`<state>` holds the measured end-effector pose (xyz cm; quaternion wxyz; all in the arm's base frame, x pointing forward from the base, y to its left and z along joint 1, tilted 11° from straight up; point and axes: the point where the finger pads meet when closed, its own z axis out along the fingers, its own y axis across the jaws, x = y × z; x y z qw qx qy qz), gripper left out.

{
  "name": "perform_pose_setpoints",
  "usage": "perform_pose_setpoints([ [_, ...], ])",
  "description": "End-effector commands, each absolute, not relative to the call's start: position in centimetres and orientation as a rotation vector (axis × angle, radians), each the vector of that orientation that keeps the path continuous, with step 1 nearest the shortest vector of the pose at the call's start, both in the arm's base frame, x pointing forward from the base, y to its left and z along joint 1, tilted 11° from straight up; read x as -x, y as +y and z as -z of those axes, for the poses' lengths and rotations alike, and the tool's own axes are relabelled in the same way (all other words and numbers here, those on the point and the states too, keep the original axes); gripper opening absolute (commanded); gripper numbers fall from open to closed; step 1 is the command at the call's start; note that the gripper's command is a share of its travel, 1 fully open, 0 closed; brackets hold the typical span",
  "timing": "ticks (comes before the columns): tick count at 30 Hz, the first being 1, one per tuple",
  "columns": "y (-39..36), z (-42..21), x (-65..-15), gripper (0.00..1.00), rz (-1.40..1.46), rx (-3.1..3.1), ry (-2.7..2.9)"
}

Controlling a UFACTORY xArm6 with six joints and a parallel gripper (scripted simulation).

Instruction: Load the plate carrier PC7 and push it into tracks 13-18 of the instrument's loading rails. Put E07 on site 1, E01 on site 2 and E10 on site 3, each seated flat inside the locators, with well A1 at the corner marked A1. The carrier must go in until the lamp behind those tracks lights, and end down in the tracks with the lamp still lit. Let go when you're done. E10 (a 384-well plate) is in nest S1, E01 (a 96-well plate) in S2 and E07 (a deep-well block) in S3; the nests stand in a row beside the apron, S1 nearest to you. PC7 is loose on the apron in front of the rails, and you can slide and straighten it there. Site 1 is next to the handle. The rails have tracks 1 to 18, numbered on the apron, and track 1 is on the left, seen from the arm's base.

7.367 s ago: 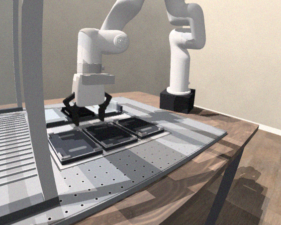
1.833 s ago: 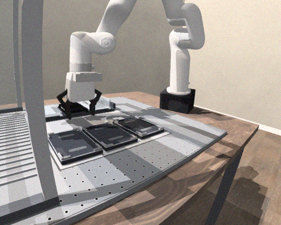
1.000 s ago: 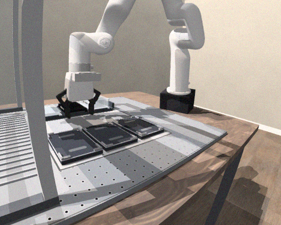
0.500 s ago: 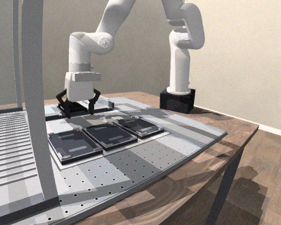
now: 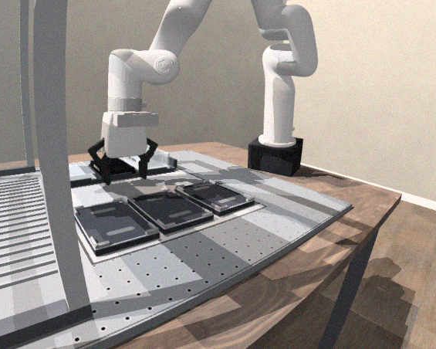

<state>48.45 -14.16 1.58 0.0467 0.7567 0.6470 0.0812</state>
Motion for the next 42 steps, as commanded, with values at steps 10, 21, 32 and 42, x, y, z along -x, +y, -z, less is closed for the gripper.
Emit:
perform_pose_setpoints([
  [10,-14.0,-2.1,-48.5,1.00,-0.250,-2.307,1.972],
  [21,-14.1,-3.5,-48.3,1.00,-0.250,-2.307,1.972],
  [32,-14.2,-5.3,-47.9,1.00,-0.250,-2.307,1.972],
  [42,-14.2,-6.6,-47.7,1.00,-0.250,-2.307,1.972],
])
